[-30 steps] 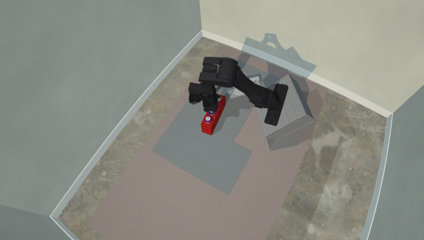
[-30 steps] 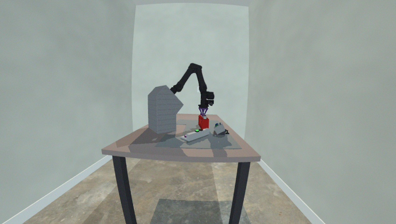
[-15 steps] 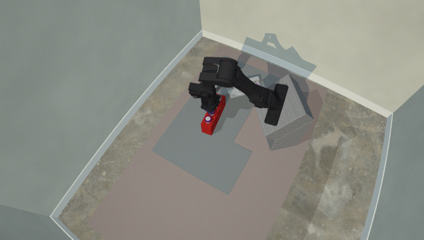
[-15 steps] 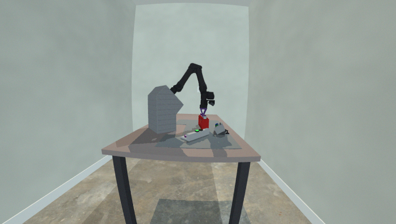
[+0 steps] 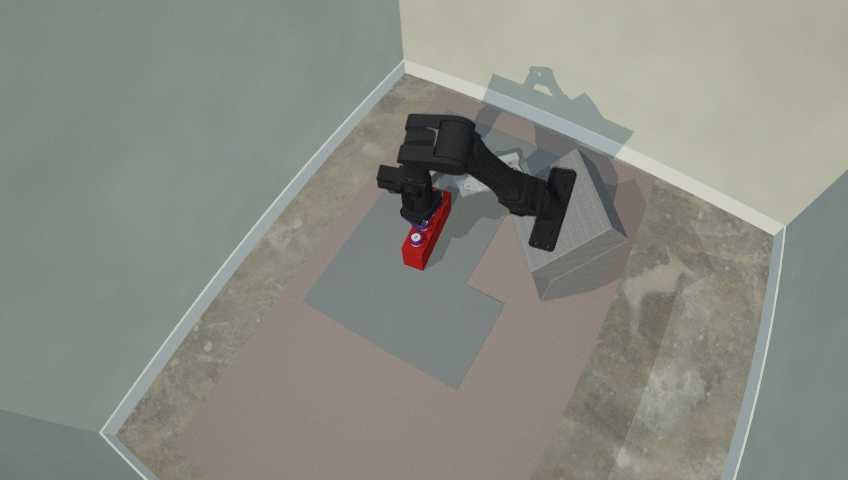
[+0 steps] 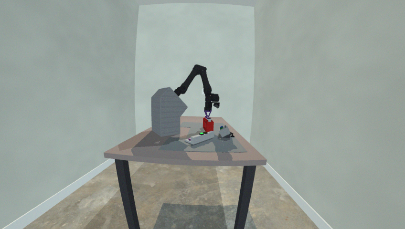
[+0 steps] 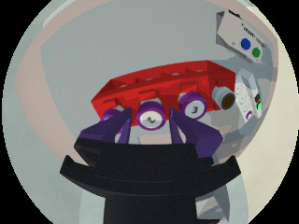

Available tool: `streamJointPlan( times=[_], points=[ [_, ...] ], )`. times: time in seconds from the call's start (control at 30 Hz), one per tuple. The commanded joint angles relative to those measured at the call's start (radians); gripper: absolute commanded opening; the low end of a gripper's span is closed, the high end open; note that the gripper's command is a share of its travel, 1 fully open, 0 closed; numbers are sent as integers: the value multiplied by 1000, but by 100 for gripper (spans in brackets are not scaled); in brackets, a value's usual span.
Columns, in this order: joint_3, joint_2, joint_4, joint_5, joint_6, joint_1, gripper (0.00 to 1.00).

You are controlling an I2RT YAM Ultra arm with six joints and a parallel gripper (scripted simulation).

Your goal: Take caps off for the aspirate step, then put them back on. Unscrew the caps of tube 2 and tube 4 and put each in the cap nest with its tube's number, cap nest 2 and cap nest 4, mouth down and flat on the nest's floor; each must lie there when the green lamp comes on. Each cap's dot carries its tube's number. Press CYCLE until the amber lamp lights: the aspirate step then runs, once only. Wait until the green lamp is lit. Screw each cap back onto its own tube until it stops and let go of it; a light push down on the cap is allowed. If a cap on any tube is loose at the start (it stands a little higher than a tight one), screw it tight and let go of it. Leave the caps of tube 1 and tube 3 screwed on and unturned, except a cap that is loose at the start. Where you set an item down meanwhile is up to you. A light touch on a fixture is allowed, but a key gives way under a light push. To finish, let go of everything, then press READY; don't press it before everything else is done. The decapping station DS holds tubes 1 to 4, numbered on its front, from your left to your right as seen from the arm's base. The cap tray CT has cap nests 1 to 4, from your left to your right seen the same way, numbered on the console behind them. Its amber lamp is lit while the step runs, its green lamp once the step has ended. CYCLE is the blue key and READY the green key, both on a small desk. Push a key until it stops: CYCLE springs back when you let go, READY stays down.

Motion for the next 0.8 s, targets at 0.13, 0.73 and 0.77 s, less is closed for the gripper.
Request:
streamJointPlan(
  times=[0.13, 0.73, 0.77],
  points=[
    [5, -6, 0, -1, -36, -2, 49],
    [4, -9, -2, -2, -677, -3, 49],
    [3, -9, -2, -2, -717, -3, 49]
  ],
)
